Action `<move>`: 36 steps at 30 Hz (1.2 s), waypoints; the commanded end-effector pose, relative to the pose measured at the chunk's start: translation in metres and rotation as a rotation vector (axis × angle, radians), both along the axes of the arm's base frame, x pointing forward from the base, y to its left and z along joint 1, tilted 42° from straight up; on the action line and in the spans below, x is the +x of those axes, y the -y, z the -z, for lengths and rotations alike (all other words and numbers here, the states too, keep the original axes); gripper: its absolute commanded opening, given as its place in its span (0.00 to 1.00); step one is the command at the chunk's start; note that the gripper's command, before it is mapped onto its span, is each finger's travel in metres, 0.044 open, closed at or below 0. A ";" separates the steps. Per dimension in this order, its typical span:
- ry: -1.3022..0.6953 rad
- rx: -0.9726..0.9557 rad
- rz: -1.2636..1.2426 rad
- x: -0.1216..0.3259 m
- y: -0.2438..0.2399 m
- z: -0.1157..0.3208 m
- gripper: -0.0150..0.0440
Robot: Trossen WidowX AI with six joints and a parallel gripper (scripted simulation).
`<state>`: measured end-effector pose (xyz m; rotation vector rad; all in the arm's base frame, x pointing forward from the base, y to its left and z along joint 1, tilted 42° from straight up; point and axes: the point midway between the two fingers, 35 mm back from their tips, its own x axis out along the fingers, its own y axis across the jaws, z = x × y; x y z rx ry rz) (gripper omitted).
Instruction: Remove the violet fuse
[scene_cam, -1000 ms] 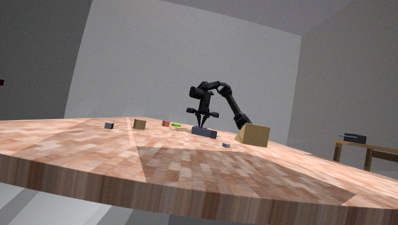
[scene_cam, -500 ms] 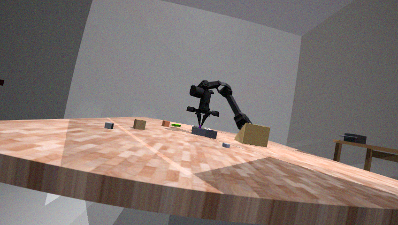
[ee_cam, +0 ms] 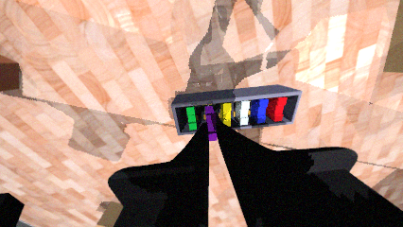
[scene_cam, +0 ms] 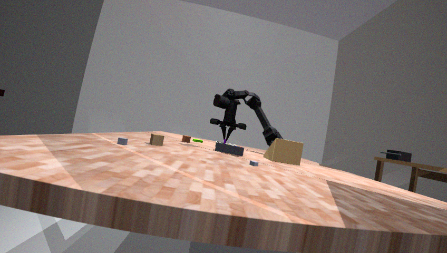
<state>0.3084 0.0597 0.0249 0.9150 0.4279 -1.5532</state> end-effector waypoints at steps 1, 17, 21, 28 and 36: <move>0.002 0.005 0.001 0.000 -0.003 -0.002 0.25; 0.003 0.004 0.000 -0.001 -0.008 -0.008 0.25; 0.003 0.004 0.000 -0.001 -0.009 -0.009 0.25; 0.002 0.004 0.000 -0.001 -0.014 -0.015 0.25; 0.002 0.005 0.000 -0.001 -0.022 -0.024 0.25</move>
